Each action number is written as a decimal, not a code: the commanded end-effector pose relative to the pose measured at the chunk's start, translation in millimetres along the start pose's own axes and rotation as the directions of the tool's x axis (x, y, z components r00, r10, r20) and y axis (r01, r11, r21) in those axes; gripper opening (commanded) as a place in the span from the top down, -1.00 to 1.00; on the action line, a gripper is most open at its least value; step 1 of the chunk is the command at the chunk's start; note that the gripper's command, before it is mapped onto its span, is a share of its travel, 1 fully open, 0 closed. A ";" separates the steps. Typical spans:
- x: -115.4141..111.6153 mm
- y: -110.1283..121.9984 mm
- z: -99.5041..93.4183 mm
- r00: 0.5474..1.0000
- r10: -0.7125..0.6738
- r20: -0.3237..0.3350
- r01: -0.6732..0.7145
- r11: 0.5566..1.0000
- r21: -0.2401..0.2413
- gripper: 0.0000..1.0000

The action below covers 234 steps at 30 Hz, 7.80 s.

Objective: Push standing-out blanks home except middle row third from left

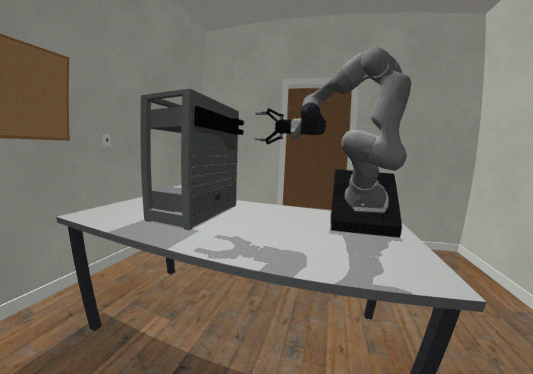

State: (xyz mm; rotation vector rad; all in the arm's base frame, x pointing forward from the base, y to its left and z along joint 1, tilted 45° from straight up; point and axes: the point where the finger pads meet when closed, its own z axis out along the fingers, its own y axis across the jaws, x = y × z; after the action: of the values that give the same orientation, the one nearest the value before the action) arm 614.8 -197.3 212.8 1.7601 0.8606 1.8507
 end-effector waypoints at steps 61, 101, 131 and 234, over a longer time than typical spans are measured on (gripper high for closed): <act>-0.1 0.6 0.6 1.000 -0.003 0.001 0.003 1.000 -0.001 1.00; 63.1 -16.6 15.7 1.000 -0.003 0.001 0.003 1.000 -0.001 1.00; 108.5 -29.0 65.8 1.000 -0.003 0.001 0.003 1.000 -0.001 1.00; 106.7 -31.5 98.8 1.000 -0.003 0.001 0.003 1.000 -0.001 1.00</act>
State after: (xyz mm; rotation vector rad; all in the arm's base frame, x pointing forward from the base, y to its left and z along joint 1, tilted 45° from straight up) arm 699.7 -88.0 269.4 1.7506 0.8593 1.8539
